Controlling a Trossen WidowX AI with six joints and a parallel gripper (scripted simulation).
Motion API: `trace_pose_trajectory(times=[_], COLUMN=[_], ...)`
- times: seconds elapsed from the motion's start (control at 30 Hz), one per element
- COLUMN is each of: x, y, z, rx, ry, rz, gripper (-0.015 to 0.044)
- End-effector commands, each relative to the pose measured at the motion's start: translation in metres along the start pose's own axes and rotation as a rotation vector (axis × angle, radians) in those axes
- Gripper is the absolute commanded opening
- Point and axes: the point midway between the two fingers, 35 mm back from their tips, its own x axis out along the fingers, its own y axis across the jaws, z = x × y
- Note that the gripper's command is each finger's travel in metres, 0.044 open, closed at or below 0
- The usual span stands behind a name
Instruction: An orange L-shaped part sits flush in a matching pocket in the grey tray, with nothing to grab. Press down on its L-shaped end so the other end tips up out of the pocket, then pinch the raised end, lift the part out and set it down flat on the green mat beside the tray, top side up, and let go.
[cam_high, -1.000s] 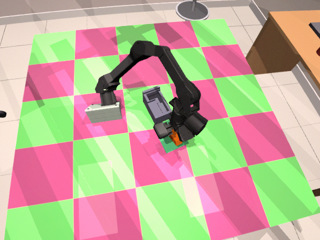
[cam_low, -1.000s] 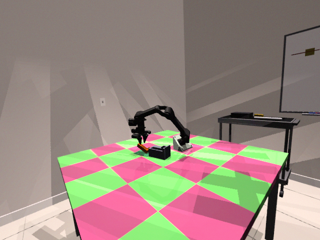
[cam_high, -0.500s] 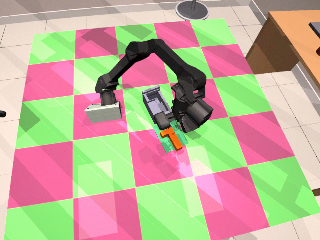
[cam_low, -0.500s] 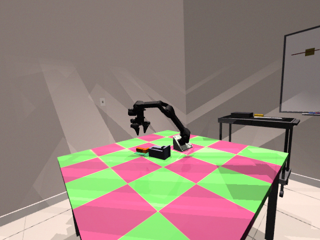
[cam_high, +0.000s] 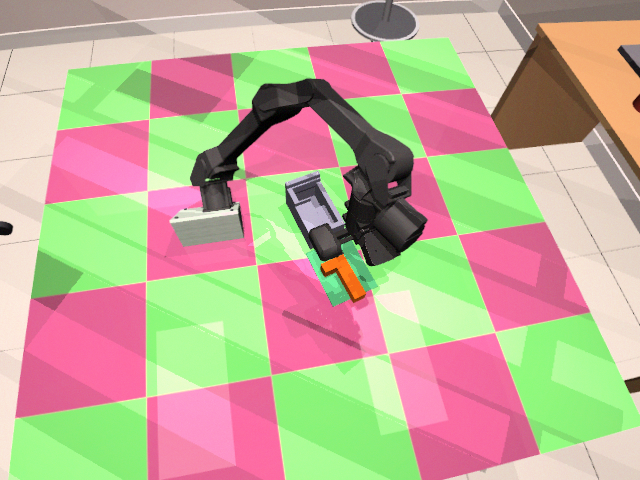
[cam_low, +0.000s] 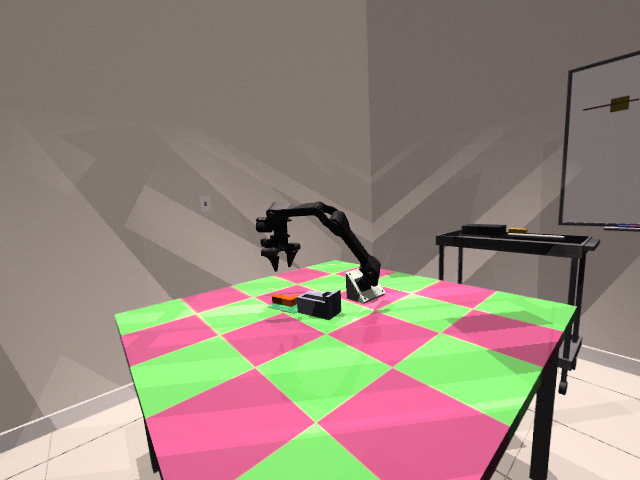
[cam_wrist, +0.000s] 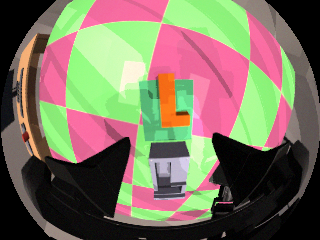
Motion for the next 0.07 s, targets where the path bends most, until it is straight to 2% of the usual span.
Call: trace_pose_trajectory(times=[0.0, 0.03], x=[-0.0001, -0.0001], y=[0.0001, 0.0001], z=[0.0006, 0.0006], rx=[0.001, 0.001], ry=[-0.003, -0.003], rz=[0.001, 0.001], gripper=[0.04, 0.04])
